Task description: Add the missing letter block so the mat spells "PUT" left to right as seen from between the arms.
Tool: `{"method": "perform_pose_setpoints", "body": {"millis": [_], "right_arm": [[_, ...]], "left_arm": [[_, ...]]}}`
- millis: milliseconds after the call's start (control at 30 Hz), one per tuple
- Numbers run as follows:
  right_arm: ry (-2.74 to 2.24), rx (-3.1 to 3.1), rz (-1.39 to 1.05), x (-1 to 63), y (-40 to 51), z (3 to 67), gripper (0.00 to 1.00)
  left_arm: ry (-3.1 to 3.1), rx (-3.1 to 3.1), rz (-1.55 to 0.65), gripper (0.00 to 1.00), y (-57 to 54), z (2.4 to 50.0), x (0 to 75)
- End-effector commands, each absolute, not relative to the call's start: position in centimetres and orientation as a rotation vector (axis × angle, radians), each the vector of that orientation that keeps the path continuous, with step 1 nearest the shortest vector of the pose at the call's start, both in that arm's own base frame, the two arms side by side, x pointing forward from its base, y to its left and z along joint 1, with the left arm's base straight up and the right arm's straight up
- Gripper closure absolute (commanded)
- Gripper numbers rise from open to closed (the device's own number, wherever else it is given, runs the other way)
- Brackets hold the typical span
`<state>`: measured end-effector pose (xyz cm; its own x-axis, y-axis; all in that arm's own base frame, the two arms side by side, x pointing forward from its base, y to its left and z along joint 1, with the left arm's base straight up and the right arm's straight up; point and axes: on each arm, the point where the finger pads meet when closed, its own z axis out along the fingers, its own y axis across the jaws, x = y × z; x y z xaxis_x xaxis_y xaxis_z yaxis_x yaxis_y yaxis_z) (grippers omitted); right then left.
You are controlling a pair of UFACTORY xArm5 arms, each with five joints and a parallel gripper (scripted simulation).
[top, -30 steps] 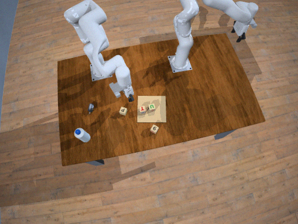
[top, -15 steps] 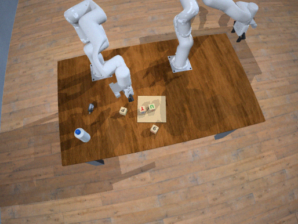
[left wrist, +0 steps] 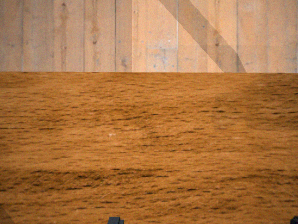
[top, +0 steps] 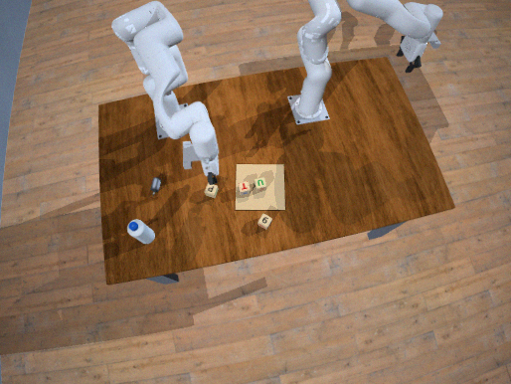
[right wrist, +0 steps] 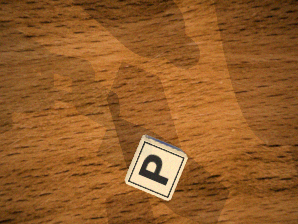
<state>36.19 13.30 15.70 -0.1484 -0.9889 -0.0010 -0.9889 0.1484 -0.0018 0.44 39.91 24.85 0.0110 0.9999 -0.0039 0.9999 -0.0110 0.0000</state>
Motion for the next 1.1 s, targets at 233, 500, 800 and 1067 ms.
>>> {"method": "perform_pose_setpoints", "body": {"millis": [233,500,800,1067], "right_arm": [[2.74,-1.537,0.0,38.5,10.8,16.1,0.0],[2.74,-1.537,0.0,38.5,10.8,16.1,0.0],[2.74,-1.537,0.0,38.5,10.8,16.1,0.0],[2.74,-1.537,0.0,38.5,10.9,12.4,0.0]], "left_arm": [[2.209,2.234,0.0,0.0,40.0,25.0,0.4],[2.209,2.234,0.0,0.0,40.0,25.0,0.4],[2.209,2.234,0.0,0.0,40.0,25.0,0.4],[2.209,2.234,0.0,0.0,40.0,25.0,0.4]]}}
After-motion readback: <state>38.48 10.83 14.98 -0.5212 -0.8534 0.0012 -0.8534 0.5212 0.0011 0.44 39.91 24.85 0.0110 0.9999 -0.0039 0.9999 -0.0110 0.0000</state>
